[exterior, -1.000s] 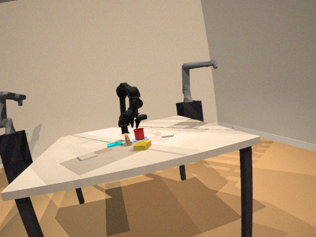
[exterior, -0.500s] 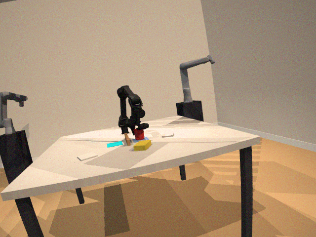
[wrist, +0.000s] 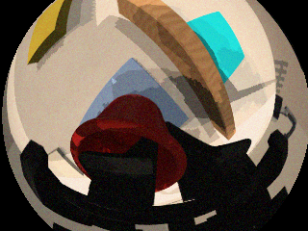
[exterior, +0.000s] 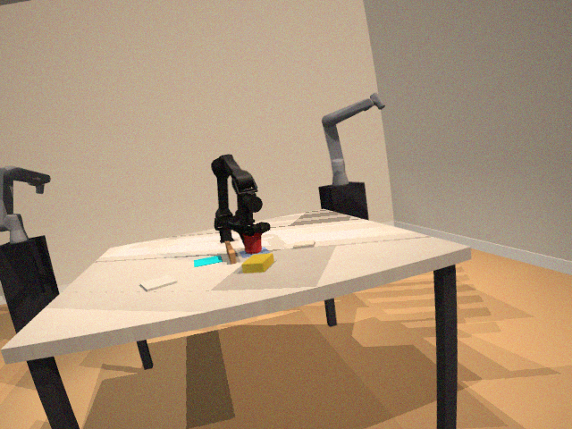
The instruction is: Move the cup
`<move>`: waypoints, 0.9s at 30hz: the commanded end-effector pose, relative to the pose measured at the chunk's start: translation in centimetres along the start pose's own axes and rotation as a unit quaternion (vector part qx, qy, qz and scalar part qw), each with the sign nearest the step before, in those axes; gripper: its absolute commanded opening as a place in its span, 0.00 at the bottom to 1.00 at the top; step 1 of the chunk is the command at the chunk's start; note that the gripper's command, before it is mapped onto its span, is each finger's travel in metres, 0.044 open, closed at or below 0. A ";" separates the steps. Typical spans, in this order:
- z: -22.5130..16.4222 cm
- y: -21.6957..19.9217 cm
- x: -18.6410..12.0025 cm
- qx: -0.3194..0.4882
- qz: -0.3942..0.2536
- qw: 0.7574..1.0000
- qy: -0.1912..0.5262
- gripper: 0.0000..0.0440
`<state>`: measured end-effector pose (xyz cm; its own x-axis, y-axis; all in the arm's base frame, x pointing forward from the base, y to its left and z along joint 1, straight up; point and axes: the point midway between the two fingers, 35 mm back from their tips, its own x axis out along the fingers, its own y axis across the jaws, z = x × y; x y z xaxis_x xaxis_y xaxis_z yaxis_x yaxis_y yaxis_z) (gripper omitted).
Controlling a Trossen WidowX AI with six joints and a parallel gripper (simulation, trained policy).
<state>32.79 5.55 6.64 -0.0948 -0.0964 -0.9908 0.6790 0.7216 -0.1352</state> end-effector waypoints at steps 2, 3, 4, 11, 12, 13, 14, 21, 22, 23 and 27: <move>-0.1 -0.5 -0.2 0.004 -0.007 1.000 0.001 0.00; -0.1 -0.6 -0.3 0.005 -0.006 1.000 0.000 0.00; -0.1 -0.6 -0.5 0.007 -0.005 1.000 -0.001 0.00; 0.0 -1.0 -2.1 0.024 0.004 1.000 -0.005 0.00; 0.0 -1.1 -2.4 0.028 0.006 1.000 -0.006 0.00; 0.0 -1.2 -2.8 0.031 0.008 0.999 -0.007 0.00; 0.1 -1.3 -3.1 0.035 0.011 0.999 -0.008 0.00; 0.7 -2.0 -5.5 0.063 0.029 0.998 -0.014 0.00; 0.8 -2.1 -5.8 0.067 0.032 0.997 -0.015 0.00; 1.0 -2.3 -6.1 0.071 0.034 0.997 -0.016 0.00; 1.7 -2.7 -7.2 0.087 0.045 0.995 -0.022 0.00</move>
<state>32.73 3.56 13.21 -0.0161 -0.0774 -0.9969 0.7817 0.6207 -0.0608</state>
